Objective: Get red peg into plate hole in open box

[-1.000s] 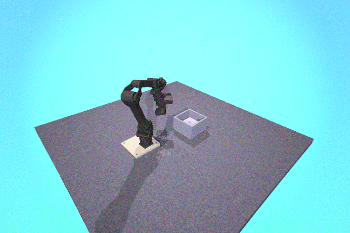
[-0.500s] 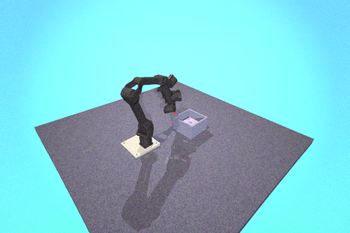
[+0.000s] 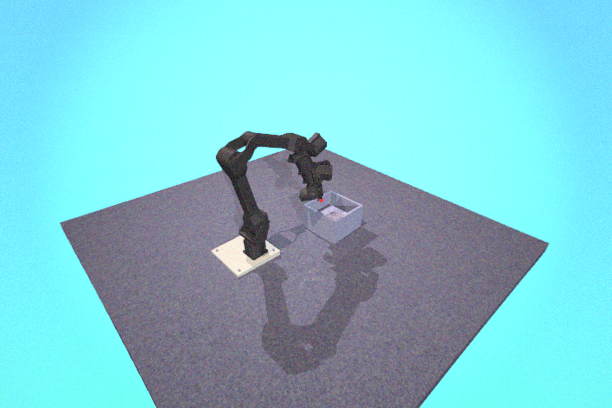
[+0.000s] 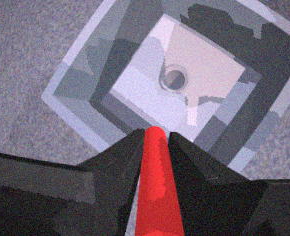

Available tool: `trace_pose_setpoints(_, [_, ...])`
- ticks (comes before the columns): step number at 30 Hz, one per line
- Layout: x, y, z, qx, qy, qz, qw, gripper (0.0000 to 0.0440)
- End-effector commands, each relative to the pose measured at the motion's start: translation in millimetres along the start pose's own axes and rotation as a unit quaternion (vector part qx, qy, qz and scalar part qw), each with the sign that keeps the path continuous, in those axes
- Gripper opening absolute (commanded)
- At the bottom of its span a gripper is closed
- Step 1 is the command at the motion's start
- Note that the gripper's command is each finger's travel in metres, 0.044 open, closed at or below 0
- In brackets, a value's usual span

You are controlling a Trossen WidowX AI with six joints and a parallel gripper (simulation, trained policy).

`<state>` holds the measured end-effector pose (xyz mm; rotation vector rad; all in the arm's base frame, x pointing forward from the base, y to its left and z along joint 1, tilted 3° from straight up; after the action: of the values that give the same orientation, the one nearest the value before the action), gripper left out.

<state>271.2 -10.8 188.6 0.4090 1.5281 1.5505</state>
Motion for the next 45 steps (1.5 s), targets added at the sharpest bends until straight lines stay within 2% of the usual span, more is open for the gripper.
trace_pose_setpoints(1, [-9.6, -5.0, -1.2, 0.003, -0.007, -0.004, 1.0, 0.0001])
trace_pose_setpoints(21, [-33.6, -53.8, -10.0, 0.033, -0.024, 0.033, 0.999, 0.0012])
trace_pose_setpoints(23, [-34.4, -59.2, -10.6, 0.038, -0.02, 0.037, 0.998, 0.004])
trace_pose_setpoints(27, [-36.8, -66.2, -11.5, 0.046, -0.008, 0.044, 0.998, 0.0131])
trace_pose_setpoints(28, [-37.1, -67.8, -12.3, 0.051, -0.004, 0.048, 0.998, 0.0139])
trace_pose_setpoints(45, [-74.9, -77.0, 3.8, 0.061, 0.022, 0.055, 0.996, 0.0134])
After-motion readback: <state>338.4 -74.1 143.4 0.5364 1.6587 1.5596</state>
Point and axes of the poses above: the point midway between the two fingers, 35 mm back from their tips, its own y axis back along the fingers, its own z axis across the jaws, x = y × z, the point moved 6 cm from there along y, back along the fingers, and after that the axes turned 7 degrees about y, right-handed, at the moved point
